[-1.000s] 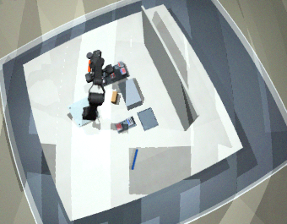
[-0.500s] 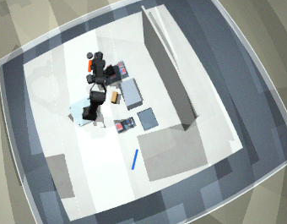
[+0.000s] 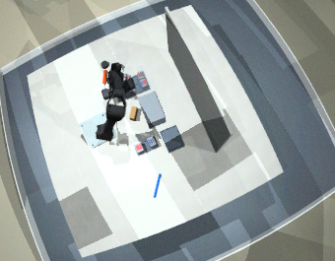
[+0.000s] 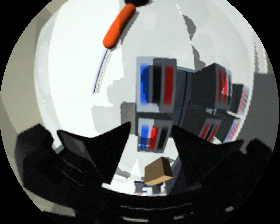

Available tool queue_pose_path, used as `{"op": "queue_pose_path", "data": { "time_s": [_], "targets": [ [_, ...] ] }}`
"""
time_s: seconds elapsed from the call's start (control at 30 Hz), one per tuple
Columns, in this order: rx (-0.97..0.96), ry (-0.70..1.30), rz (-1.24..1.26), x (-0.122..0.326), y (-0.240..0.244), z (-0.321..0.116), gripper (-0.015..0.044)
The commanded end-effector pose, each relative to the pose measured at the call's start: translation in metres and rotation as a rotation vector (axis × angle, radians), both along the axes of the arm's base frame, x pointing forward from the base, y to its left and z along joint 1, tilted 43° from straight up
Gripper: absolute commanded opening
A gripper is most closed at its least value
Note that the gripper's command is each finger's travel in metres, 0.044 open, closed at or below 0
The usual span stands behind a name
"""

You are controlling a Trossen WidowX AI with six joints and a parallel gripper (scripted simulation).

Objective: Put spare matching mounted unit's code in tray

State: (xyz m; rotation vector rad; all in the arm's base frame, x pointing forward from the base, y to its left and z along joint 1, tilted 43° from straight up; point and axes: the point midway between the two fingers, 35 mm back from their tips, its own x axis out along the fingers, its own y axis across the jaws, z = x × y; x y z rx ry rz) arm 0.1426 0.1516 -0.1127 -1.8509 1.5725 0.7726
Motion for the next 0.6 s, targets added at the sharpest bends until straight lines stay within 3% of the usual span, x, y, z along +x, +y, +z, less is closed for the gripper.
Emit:
{"op": "queue_pose_path", "data": {
  "time_s": [0.0,0.23,0.4,0.57],
  "targets": [
    [-0.004,0.000,0.007,0.0004,-0.0056,-0.0042,0.0300],
    [-0.005,0.000,0.007,0.0006,-0.0074,-0.0057,0.0300],
    [-0.003,0.001,0.000,-0.0001,-0.0064,-0.0051,0.0169],
    [-0.003,0.001,0.000,-0.0001,-0.0064,-0.0051,0.0135]
  ]
}}
